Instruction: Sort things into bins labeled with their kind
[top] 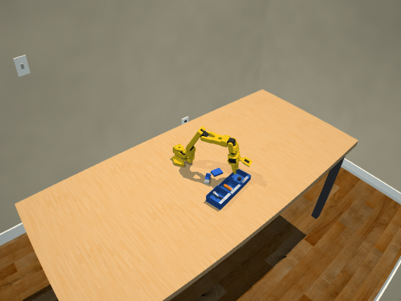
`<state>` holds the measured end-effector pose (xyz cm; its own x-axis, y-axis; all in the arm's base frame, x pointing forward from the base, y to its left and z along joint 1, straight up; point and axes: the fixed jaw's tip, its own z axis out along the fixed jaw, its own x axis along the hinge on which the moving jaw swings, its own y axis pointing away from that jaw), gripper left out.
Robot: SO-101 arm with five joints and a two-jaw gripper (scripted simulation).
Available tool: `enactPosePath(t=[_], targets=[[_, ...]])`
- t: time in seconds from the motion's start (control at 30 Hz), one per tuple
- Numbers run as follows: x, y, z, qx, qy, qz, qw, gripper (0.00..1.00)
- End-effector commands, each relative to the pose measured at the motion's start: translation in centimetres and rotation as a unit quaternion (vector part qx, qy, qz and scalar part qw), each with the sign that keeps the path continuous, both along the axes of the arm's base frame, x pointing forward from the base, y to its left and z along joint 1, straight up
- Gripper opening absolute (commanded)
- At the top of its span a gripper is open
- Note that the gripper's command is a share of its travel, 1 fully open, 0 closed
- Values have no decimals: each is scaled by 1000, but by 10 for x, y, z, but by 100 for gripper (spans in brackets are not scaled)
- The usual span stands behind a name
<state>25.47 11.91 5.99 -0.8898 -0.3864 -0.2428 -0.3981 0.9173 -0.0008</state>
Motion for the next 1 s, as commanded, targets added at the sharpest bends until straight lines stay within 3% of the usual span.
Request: enactPosePath(t=[0.0, 0.53, 0.7, 0.93, 0.97], targets=[[6, 6, 23, 20, -41, 0, 999, 17], [4, 0, 26, 19, -41, -7, 999, 17], [-6, -27, 41, 15, -38, -43, 998, 17], [-45, -83, 63, 6, -30, -128, 991, 17], [-45, -83, 63, 6, -30, -128, 991, 17]])
